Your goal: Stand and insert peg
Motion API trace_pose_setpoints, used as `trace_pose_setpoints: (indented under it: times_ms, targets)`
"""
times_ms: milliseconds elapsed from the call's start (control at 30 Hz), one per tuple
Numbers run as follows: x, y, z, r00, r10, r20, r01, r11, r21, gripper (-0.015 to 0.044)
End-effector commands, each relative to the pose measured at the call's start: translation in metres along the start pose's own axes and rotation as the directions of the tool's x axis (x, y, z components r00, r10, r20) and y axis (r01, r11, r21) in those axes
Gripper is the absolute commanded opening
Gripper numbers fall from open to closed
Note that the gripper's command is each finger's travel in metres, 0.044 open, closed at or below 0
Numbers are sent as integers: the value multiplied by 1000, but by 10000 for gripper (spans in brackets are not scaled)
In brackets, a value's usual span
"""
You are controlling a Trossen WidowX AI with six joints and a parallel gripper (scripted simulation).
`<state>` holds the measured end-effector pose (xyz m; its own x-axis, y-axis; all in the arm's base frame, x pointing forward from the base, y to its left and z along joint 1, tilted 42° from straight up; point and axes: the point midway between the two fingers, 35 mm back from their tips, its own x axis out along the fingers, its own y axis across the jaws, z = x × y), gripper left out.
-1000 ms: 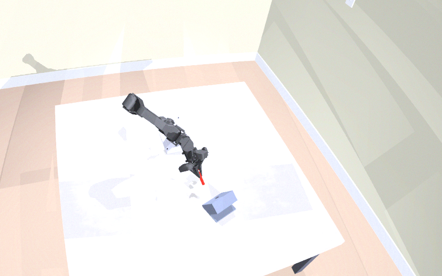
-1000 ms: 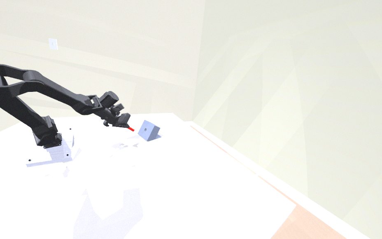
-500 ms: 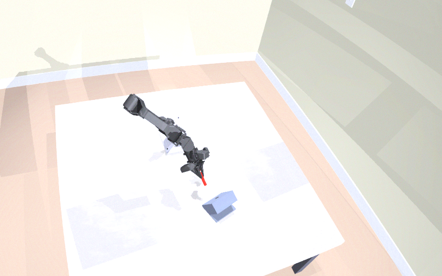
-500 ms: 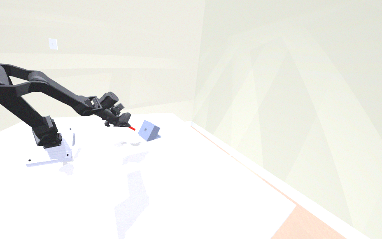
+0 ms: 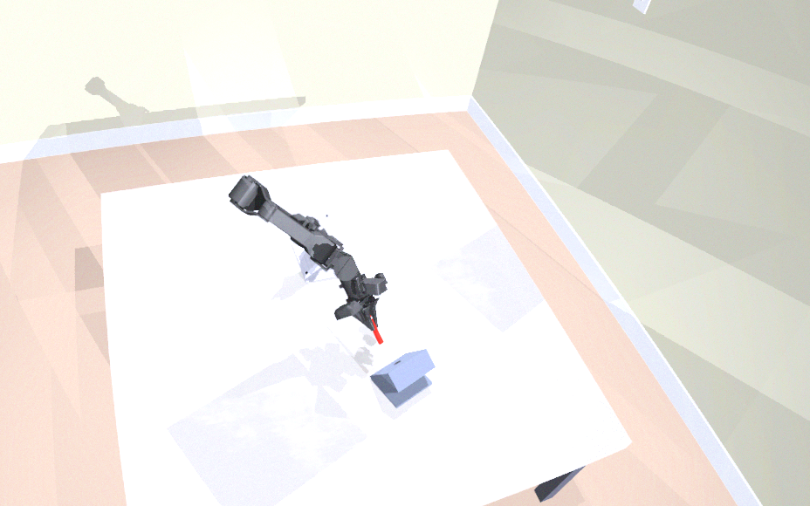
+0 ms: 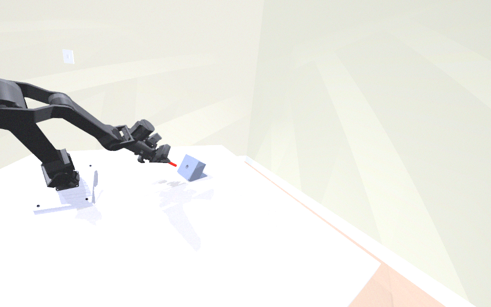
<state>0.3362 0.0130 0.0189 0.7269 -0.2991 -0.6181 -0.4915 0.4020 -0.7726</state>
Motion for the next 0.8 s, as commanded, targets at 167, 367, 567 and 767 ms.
trace_pose_setpoints:
  times_ms: [167, 367, 567, 767]
  targets:
    - [8, 1, 4, 1000, -8, 23, 8, 1000, -16, 0]
    - [13, 1, 6, 999, -16, 36, 17, 1000, -24, 0]
    - [17, 1, 8, 999, -24, 48, 26, 999, -31, 0]
    - [21, 2, 10, 998, -32, 60, 35, 999, -38, 0]
